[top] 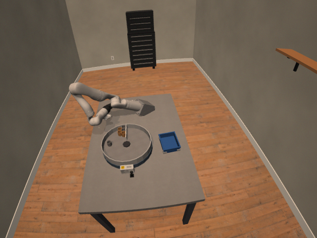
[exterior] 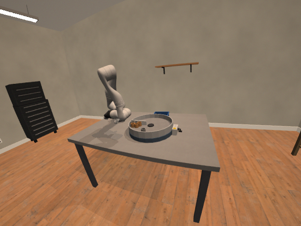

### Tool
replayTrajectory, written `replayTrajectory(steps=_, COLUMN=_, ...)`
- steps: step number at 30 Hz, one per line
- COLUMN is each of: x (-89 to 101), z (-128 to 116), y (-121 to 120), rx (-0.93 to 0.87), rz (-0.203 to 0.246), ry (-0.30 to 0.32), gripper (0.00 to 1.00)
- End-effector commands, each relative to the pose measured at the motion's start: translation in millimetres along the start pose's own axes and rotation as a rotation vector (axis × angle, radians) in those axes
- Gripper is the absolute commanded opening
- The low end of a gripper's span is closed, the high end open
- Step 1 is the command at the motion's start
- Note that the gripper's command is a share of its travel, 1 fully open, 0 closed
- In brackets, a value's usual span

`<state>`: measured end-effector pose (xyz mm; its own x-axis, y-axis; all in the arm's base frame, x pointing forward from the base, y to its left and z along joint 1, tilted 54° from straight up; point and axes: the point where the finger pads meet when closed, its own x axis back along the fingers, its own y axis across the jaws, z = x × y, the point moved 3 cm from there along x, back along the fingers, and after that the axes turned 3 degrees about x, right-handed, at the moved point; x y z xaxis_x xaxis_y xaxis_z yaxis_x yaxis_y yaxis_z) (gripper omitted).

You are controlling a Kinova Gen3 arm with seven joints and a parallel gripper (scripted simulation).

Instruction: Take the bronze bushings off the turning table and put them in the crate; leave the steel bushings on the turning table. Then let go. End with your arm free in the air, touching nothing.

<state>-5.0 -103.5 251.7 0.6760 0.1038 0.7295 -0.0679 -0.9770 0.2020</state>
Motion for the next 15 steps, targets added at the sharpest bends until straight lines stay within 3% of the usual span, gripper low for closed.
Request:
replayTrajectory(steps=1, x=29.8, z=6.2, y=5.5, rx=0.134, rz=-0.103, ry=-0.031, gripper=1.0)
replayTrajectory(steps=12, x=27.9, z=3.6, y=6.3, rx=0.122, rz=-0.103, ry=-0.038, gripper=1.0)
replayTrajectory(steps=15, x=52.2, z=7.0, y=12.1, rx=0.231, rz=-0.191, ry=-0.068, gripper=1.0)
